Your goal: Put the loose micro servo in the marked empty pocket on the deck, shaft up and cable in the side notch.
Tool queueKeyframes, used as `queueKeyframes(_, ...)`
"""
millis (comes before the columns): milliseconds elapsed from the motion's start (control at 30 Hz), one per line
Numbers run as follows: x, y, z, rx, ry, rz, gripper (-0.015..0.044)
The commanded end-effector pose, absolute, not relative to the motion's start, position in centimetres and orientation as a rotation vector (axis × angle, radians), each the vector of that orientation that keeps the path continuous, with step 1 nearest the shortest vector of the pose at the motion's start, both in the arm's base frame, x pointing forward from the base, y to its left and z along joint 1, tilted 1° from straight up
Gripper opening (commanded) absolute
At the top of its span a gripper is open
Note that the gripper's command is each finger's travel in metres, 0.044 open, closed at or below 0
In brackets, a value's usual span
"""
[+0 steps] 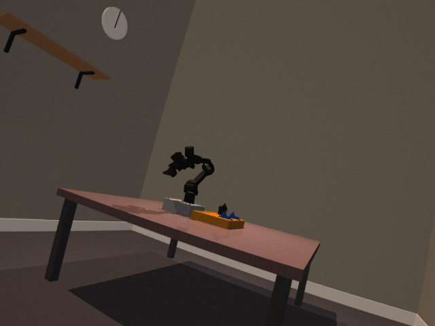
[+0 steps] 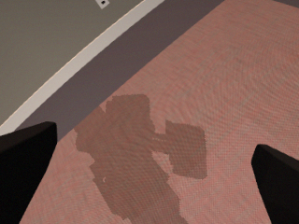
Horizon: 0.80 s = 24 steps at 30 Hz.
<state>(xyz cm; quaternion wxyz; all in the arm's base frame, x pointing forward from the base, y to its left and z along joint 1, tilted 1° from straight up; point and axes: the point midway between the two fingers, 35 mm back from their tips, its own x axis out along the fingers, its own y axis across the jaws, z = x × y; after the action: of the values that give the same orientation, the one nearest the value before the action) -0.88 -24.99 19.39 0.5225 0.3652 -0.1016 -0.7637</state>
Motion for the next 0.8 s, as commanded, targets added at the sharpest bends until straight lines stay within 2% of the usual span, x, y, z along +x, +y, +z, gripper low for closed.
queueKeyframes(0,0.5,-25.1,19.0,0.842,-0.119,-1.78,0.044)
queueKeyframes(767,8.5,-23.9,17.3,0.514,0.516,-1.376,0.044)
